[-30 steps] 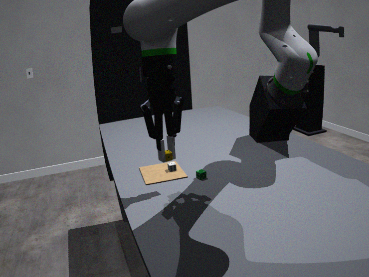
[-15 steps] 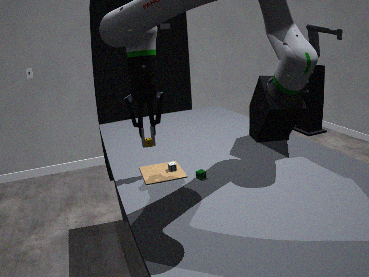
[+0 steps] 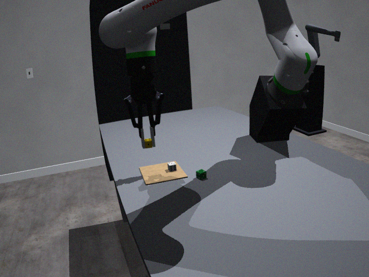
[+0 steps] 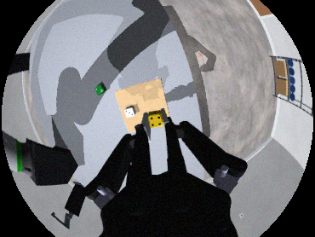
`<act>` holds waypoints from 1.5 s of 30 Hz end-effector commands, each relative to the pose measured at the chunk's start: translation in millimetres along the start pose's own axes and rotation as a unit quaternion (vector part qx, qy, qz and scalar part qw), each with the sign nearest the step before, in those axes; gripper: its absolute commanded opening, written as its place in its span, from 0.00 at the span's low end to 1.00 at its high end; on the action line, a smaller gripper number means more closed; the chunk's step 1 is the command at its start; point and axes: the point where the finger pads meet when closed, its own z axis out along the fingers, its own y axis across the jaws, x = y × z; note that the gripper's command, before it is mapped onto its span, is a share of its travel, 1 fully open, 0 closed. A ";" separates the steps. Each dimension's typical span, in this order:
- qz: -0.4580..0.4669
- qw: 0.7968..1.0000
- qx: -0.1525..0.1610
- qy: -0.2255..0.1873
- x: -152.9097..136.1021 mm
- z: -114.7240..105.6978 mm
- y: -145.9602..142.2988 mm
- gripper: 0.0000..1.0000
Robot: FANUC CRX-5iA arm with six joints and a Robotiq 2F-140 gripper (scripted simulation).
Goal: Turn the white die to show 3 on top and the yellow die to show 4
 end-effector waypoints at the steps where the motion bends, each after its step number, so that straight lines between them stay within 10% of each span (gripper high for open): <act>1: 0.000 1.000 0.000 0.000 -0.1 4.4 0.2 0.13; 24: 0.000 1.000 0.000 0.000 0.5 87.8 1.8 0.13; 45: 0.000 1.000 0.000 0.000 0.5 92.6 1.9 0.13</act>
